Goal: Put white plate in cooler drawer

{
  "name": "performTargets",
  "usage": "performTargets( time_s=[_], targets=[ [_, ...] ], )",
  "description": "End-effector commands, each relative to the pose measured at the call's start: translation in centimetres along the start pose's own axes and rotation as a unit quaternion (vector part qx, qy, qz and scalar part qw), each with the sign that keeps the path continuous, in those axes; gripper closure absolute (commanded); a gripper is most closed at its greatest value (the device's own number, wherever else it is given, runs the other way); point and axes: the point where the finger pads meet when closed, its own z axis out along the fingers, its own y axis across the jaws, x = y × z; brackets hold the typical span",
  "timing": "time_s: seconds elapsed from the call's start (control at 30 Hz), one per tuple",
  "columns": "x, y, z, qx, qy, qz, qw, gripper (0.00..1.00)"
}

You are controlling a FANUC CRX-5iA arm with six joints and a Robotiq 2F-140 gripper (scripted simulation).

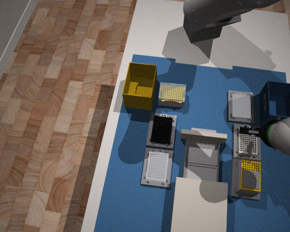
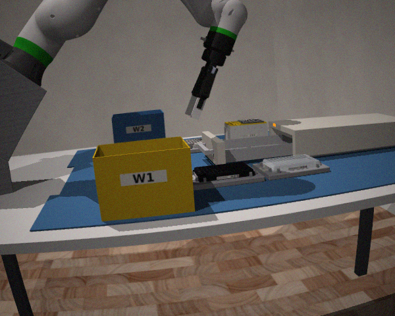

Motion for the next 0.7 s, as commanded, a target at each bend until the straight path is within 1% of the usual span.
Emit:
performTargets(
  time_s=[0.0,0.47,0.67],
  targets=[
    [0.1,0.0,0.2,0.000,0.000,0.000,1.000,0.34],
    [0.9,0.0,1.9,0.000,0.000,0.000,1.000,0.34],
    [1.1,0.0,2.4,0.000,0.000,0.000,1.000,0.34]
  ],
)
